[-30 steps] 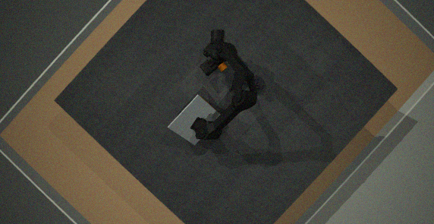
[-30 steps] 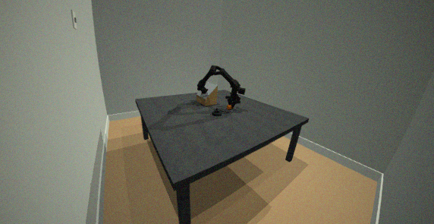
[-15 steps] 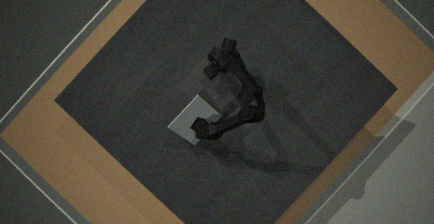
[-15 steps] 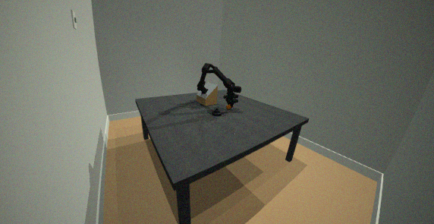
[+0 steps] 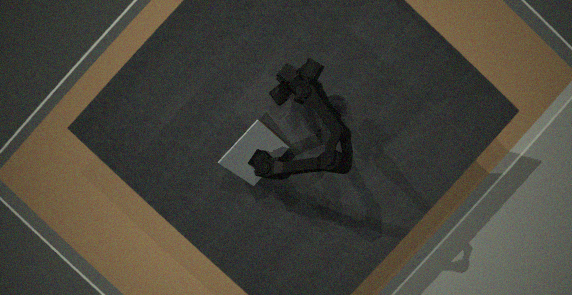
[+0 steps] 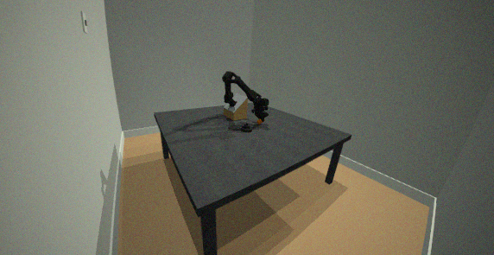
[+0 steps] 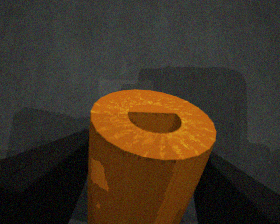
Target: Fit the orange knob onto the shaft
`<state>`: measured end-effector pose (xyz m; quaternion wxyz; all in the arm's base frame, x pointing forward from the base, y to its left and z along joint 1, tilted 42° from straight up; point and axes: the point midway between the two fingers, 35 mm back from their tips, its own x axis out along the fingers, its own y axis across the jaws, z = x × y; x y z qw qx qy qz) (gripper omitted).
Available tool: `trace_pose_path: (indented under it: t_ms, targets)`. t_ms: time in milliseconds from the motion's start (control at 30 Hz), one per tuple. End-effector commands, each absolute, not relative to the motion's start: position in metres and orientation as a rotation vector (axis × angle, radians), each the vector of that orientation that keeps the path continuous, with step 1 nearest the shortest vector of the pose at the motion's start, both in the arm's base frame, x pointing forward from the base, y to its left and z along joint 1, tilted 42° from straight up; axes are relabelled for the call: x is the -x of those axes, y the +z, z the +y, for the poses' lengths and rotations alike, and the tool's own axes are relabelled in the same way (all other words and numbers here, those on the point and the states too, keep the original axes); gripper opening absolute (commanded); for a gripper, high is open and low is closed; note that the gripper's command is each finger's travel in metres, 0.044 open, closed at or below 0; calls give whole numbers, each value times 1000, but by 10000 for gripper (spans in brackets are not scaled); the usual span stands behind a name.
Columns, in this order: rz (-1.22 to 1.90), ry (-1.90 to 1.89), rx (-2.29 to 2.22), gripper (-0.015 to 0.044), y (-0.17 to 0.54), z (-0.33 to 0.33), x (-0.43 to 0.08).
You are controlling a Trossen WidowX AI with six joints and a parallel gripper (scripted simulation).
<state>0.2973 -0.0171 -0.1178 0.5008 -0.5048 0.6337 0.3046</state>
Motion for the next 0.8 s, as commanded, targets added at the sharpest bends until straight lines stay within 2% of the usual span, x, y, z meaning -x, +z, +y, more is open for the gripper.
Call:
trace_pose_path:
  t_ms: [0,767]
  targets:
    - [1484,770,1189,179,-115,-20,-295]
    - [1158,948,968,179,-100,-39,-286]
